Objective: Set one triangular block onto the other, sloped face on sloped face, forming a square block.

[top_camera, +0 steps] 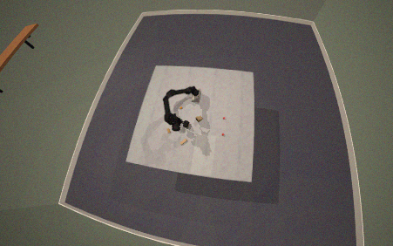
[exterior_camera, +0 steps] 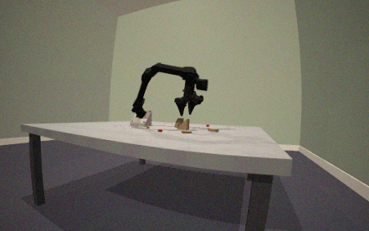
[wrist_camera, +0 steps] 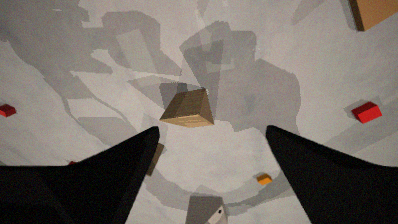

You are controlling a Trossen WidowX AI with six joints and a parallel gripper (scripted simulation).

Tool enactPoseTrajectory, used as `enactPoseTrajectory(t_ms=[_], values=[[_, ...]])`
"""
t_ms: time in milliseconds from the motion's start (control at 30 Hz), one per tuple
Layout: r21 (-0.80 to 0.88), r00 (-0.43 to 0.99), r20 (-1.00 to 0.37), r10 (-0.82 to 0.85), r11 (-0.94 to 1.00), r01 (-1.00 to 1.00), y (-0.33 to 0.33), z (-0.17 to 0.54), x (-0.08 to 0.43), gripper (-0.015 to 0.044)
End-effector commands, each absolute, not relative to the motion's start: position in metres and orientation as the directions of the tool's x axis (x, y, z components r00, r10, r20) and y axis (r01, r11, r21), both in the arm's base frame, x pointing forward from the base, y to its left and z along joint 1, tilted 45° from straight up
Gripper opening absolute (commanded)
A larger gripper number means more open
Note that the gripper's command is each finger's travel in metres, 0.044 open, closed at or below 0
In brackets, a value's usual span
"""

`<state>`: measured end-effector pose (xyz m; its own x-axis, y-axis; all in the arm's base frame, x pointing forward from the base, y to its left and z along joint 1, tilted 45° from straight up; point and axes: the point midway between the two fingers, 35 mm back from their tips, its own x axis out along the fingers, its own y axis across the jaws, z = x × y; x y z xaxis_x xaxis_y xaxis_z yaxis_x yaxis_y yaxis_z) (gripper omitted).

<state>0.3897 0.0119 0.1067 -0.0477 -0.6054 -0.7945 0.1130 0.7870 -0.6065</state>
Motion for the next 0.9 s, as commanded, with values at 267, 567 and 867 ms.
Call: enactPoseTrajectory(t_ms=[267, 567, 867], values=[[-0.698, -0.019, -0.708, -0.706, 0.703, -0.131, 0.048, 0.097, 0.389, 0.0440], [-0.699, -0.025, -0.707, -0.706, 0.704, -0.125, 0.039, 0.085, 0.390, 0.0440], [-0.699, -0.031, -0.707, -0.707, 0.705, -0.119, 0.029, 0.074, 0.389, 0.0440]])
